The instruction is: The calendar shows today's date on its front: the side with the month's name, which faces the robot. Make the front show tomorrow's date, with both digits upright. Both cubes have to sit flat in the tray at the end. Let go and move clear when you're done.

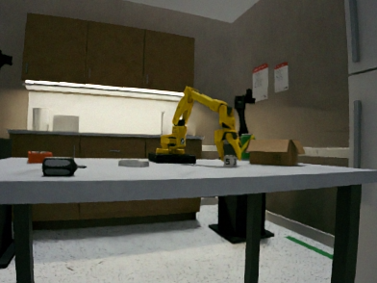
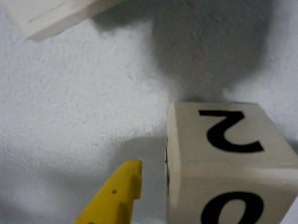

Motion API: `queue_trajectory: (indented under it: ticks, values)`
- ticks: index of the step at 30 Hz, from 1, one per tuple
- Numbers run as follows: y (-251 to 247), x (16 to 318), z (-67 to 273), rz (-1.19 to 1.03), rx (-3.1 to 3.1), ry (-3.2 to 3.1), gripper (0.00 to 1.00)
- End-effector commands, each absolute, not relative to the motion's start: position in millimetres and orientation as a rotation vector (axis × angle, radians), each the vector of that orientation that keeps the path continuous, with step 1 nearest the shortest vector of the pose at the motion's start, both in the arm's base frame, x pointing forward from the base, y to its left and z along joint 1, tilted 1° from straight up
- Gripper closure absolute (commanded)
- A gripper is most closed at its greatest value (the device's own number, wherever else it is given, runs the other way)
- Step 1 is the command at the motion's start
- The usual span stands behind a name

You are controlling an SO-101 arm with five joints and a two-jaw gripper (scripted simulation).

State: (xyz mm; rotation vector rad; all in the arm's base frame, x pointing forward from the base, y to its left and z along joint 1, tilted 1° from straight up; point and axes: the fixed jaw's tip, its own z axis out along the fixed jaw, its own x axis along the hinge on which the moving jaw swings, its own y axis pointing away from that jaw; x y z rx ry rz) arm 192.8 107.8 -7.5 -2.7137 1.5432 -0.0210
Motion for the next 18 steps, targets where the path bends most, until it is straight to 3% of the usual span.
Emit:
queue_trajectory:
  ticks: [1,18]
  values:
    - [103.6,187.3,-14.9,0.012,-2.744,1.557,0.65]
    - [104.7,189.2,-14.9,0.012,-2.744,1.557,0.68]
